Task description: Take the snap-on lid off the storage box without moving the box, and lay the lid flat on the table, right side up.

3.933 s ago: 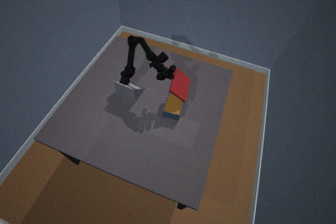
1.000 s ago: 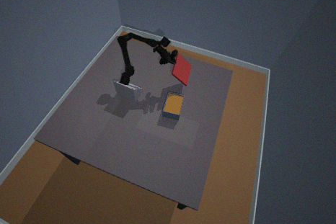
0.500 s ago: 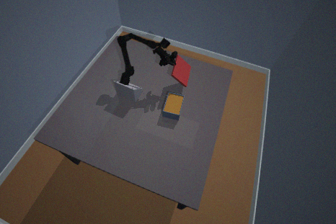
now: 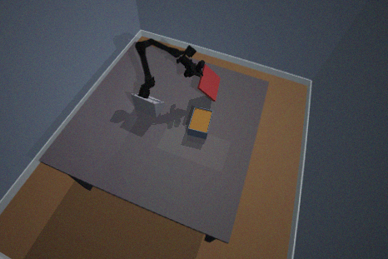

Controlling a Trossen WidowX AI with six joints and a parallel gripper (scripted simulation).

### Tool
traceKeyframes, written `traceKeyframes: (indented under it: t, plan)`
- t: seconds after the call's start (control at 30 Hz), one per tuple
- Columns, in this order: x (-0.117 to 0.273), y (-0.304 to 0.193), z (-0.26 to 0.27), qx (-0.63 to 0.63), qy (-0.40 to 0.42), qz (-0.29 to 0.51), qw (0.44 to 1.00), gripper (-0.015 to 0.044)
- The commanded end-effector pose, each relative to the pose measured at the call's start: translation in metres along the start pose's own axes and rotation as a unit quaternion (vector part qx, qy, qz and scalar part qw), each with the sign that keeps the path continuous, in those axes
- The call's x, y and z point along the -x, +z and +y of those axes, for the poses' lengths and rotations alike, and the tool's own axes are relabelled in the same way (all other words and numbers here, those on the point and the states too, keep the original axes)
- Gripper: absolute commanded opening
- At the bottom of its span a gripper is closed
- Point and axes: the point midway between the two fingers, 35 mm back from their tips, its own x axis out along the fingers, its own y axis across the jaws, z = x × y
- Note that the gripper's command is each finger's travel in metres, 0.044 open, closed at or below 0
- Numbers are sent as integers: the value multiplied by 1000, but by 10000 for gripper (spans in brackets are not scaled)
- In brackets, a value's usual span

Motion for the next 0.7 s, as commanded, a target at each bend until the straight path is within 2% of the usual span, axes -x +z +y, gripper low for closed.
traceKeyframes:
  t: [0.0,0.67]
  plan:
    - [-1,1,0,-2,5,-2,1000,0]
    - [-12,1,-12,-2,6,-2,1000,0]
